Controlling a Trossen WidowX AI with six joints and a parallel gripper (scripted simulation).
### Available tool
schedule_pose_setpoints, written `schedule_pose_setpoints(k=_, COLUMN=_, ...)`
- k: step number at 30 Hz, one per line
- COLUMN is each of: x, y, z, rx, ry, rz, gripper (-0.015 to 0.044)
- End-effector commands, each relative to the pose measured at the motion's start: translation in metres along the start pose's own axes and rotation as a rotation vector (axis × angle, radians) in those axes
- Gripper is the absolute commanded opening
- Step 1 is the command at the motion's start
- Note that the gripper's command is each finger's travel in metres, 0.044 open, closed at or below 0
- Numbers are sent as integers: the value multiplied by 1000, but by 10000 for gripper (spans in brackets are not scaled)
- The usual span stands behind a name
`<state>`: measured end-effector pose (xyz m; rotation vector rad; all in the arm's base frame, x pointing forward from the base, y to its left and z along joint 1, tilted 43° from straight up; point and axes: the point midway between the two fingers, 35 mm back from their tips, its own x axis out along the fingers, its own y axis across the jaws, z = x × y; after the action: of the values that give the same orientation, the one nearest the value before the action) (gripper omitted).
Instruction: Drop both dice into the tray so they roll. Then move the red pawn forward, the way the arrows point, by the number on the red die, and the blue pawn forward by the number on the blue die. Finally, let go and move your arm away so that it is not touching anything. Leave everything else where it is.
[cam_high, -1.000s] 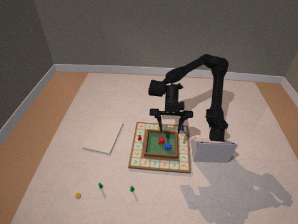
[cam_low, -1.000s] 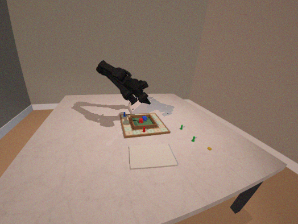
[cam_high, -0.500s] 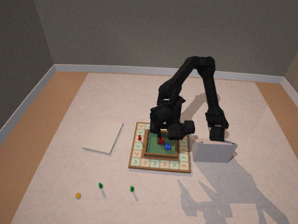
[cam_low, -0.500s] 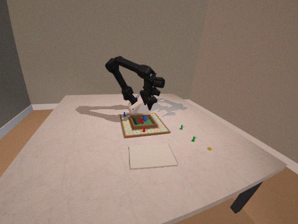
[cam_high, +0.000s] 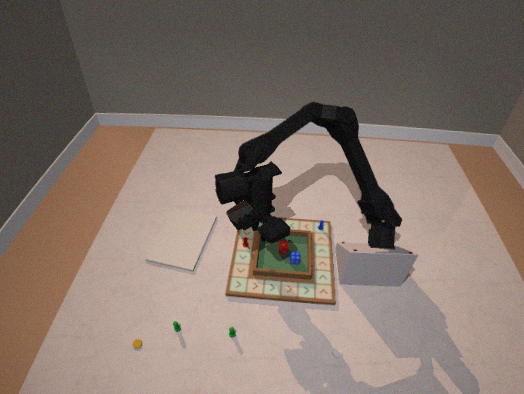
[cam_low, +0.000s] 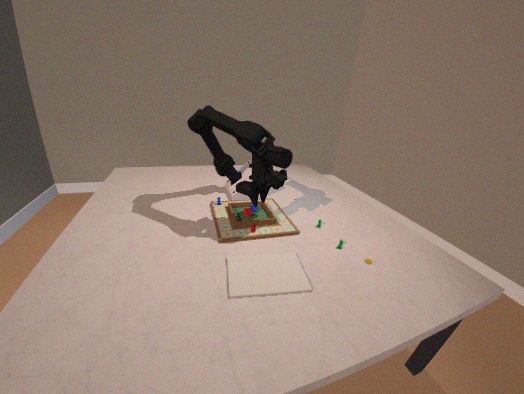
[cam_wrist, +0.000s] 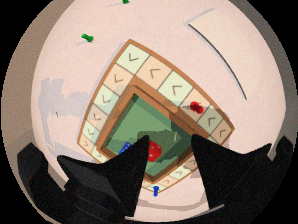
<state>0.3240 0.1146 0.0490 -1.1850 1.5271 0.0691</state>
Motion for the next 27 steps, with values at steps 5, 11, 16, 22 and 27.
schedule_pose_setpoints(k=5, x=15, y=-51, z=17, rx=452, ry=18, rz=-53, gripper=200)
schedule_pose_setpoints(k=11, x=20, y=-49, z=17, rx=452, ry=18, rz=-53, gripper=200)
schedule_pose_setpoints(k=16, x=31, y=-49, z=17, rx=452, ry=18, rz=-53, gripper=200)
schedule_pose_setpoints(k=22, x=39, y=-49, z=17, rx=449, ry=20, rz=-52, gripper=200)
schedule_pose_setpoints(k=27, x=47, y=-50, z=16, rx=449, ry=20, rz=-51, gripper=200)
